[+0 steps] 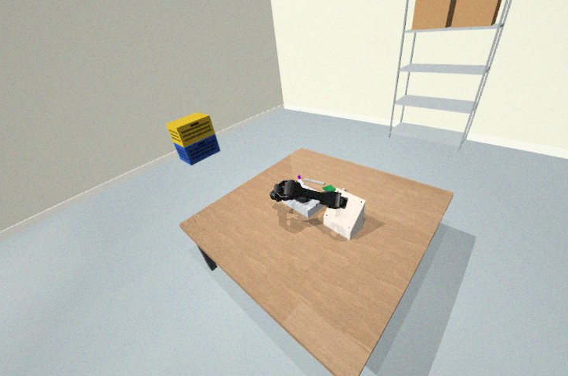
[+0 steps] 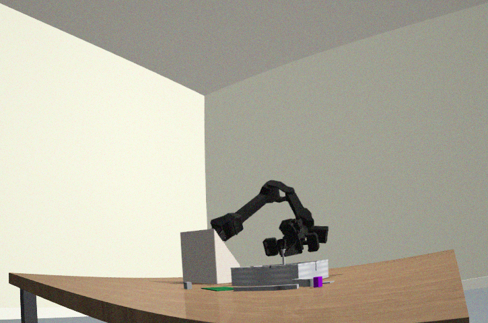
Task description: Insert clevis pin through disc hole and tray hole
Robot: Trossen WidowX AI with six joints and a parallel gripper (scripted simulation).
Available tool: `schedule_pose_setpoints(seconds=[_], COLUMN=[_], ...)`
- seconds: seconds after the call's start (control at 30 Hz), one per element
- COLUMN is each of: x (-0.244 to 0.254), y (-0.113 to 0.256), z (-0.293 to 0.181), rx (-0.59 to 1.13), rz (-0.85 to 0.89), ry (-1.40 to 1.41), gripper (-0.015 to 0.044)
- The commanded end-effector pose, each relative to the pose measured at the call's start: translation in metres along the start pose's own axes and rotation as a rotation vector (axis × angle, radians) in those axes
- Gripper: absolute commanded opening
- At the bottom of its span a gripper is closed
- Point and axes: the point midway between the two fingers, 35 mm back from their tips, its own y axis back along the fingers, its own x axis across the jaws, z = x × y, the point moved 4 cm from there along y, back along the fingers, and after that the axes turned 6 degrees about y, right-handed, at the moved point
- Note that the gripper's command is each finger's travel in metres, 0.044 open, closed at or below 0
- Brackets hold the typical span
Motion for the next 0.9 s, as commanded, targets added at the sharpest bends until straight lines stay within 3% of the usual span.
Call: schedule_pose_setpoints(seconds=[0.0,0.87], x=[0.0026,0.0077], y=[0.0007,0.0019], z=[-0.0003,-0.0002], rx=[0.003,0.003], rz=[0.004,0.004], ry=[0.002,0.002], gripper=[0.0000,0.0000])
